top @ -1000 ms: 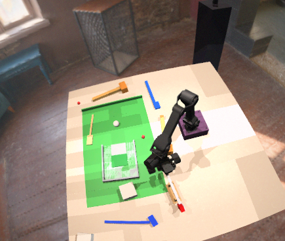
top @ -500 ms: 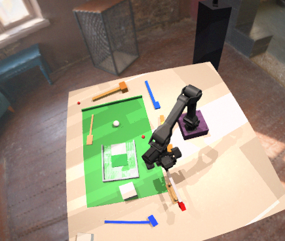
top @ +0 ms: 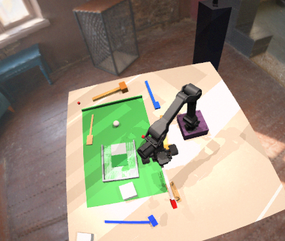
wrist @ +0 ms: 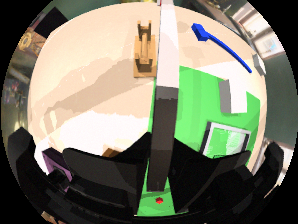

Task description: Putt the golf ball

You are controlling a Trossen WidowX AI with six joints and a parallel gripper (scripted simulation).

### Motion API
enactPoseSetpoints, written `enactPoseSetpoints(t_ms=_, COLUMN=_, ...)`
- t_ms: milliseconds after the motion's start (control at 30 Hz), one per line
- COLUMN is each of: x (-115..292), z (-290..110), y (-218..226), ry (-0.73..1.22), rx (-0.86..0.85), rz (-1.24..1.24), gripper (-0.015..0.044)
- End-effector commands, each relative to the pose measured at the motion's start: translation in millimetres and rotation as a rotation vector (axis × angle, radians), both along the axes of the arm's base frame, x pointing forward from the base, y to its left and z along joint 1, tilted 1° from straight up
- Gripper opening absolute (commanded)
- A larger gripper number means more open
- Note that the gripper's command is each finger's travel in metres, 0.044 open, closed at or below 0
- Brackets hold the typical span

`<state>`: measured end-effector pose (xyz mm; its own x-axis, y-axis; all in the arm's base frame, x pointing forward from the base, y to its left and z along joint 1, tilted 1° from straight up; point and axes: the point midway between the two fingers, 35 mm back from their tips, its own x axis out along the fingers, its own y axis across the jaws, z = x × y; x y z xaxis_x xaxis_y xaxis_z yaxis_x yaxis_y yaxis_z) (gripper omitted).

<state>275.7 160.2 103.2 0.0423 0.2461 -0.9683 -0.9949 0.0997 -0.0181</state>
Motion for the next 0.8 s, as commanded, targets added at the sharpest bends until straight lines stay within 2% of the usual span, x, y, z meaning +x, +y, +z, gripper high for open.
enactPoseSetpoints(t_ms=0, x=13, z=3, y=-22, ry=0.000, rx=-0.004, rz=-0.098, gripper=0.0000)
enactPoseSetpoints(t_ms=767, x=51, z=8, y=-151, ry=0.030, rx=-0.045, rz=-0.592, gripper=0.0000)
